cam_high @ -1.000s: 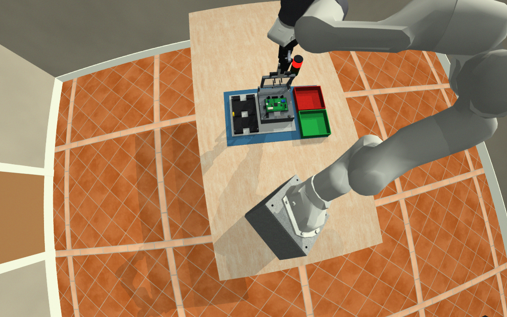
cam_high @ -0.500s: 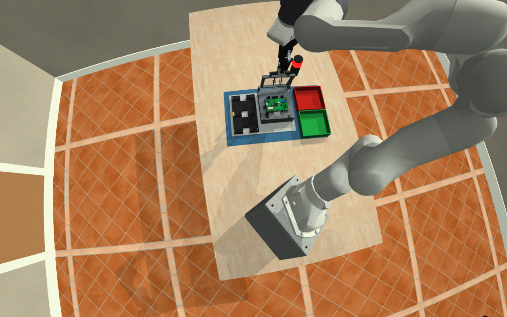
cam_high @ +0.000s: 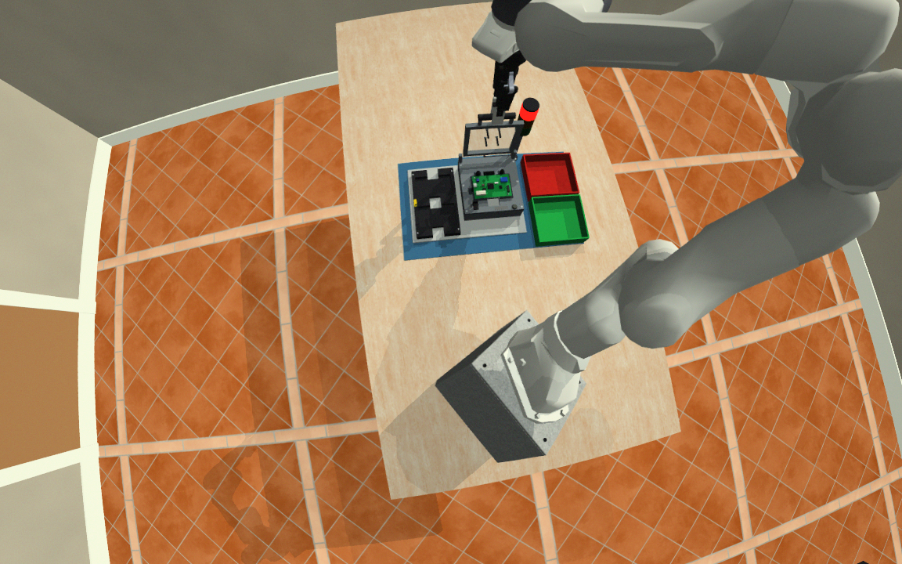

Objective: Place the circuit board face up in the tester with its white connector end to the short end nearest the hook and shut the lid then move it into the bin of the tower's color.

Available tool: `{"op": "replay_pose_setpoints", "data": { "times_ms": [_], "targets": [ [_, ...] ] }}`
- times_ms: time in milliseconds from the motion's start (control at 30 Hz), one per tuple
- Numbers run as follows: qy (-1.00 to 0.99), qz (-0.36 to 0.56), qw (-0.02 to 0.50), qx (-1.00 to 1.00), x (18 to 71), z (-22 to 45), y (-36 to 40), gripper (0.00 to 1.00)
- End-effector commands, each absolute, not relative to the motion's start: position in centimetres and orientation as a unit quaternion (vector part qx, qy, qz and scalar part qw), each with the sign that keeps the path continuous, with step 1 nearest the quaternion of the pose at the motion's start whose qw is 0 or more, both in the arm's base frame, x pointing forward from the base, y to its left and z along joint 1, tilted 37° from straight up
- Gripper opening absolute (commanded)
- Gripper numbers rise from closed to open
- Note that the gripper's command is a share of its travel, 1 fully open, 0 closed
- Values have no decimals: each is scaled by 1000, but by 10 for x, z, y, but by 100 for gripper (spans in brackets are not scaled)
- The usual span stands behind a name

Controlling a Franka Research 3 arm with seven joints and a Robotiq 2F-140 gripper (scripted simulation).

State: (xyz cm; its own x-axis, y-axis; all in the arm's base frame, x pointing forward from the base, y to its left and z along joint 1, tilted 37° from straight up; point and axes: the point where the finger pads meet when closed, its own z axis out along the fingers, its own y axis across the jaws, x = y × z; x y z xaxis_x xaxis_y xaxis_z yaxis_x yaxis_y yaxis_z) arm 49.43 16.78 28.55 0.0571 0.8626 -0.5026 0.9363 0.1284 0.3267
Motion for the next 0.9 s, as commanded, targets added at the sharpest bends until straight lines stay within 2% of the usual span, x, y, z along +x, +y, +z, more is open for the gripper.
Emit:
{"op": "replay_pose_setpoints", "data": {
  "times_ms": [0, 867],
  "targets": [
    [689, -59, 310, 652, 507, 291, 169, 0],
    [689, -59, 310, 652, 519, 295, 170, 0]
  ]
}}
